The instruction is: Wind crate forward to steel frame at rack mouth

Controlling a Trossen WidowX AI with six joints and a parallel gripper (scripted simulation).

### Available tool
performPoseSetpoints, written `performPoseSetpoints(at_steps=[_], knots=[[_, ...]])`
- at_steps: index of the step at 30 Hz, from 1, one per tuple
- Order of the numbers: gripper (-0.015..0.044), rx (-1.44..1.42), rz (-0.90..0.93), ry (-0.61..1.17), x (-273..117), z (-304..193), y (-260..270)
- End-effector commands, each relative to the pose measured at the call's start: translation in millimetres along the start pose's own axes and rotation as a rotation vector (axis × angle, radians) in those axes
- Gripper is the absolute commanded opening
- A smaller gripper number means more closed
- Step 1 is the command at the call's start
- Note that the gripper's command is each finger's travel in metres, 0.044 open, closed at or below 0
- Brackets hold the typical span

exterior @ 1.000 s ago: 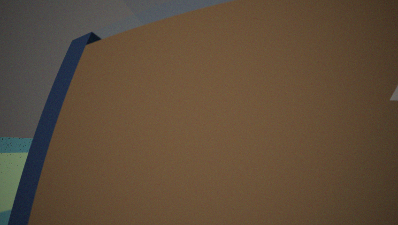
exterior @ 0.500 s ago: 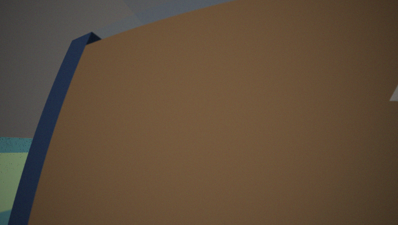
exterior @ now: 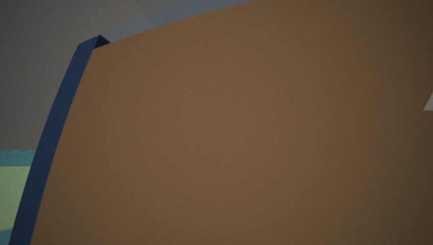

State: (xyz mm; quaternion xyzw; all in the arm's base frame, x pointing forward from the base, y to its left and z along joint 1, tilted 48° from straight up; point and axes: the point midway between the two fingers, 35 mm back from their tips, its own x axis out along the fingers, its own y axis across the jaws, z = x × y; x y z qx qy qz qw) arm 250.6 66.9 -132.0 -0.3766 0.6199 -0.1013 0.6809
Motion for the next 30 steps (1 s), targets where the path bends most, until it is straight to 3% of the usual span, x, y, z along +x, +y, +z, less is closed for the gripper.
performPoseSetpoints(at_steps=[1,30], knots=[[0.0000,0.022,0.004,-0.007,9,14,3],[0.0000,0.023,0.004,-0.009,21,43,18]])
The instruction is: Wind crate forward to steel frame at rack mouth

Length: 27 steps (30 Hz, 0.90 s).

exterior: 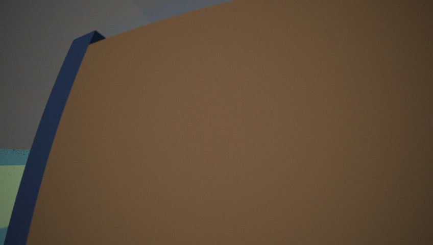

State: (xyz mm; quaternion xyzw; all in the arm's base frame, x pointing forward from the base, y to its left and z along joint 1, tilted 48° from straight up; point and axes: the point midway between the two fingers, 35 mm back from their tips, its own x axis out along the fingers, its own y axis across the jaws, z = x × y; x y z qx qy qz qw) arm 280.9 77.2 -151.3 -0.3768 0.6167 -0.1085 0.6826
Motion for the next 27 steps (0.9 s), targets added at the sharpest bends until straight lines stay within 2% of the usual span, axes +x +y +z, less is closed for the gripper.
performPoseSetpoints(at_steps=[1,27], knots=[[0.0000,0.013,0.017,-0.008,7,11,10],[0.0000,0.014,0.018,-0.009,15,31,33]])
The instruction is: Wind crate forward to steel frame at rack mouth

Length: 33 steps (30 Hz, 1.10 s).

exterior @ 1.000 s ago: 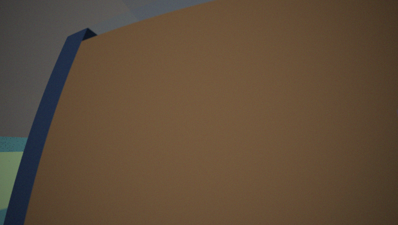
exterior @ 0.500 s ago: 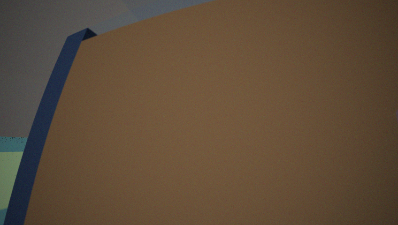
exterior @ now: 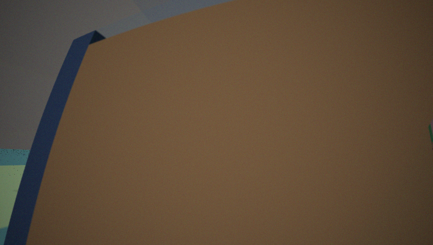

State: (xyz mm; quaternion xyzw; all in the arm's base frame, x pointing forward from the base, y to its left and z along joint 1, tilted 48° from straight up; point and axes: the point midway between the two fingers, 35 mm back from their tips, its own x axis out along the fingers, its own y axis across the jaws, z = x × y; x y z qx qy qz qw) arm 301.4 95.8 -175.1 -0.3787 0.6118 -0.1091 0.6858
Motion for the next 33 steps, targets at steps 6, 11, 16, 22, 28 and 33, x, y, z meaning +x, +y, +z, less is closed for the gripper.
performPoseSetpoints(at_steps=[6,11,16,22,28,33], knots=[[0.0000,0.013,0.024,0.001,5,7,17],[0.0000,0.013,0.024,0.001,6,10,23],[0.0000,0.013,0.025,0.001,7,12,28],[0.0000,0.013,0.025,0.000,7,15,35],[0.0000,0.014,0.026,0.000,8,17,42],[0.0000,0.014,0.026,0.000,8,18,48]])
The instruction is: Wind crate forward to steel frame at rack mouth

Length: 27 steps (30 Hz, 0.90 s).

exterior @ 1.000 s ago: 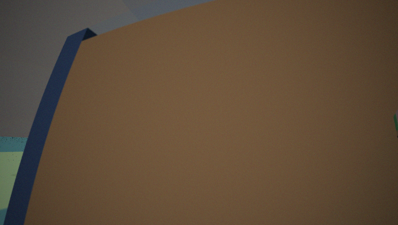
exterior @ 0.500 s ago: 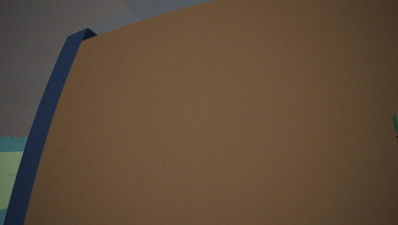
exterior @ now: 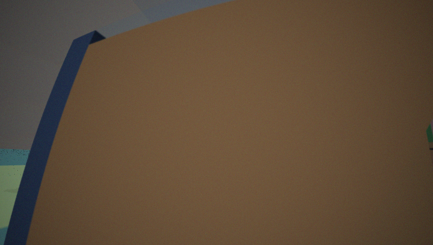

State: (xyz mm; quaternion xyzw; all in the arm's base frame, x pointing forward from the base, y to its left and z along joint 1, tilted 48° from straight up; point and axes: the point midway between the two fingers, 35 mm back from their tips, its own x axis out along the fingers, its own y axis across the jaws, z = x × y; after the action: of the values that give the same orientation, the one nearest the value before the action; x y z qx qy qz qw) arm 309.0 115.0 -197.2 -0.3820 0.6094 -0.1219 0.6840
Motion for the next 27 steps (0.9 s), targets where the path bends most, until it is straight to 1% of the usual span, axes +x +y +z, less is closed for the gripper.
performPoseSetpoints(at_steps=[1,27], knots=[[0.0000,0.003,0.050,-0.008,1,3,25],[0.0000,0.004,0.052,-0.009,-1,4,57]])
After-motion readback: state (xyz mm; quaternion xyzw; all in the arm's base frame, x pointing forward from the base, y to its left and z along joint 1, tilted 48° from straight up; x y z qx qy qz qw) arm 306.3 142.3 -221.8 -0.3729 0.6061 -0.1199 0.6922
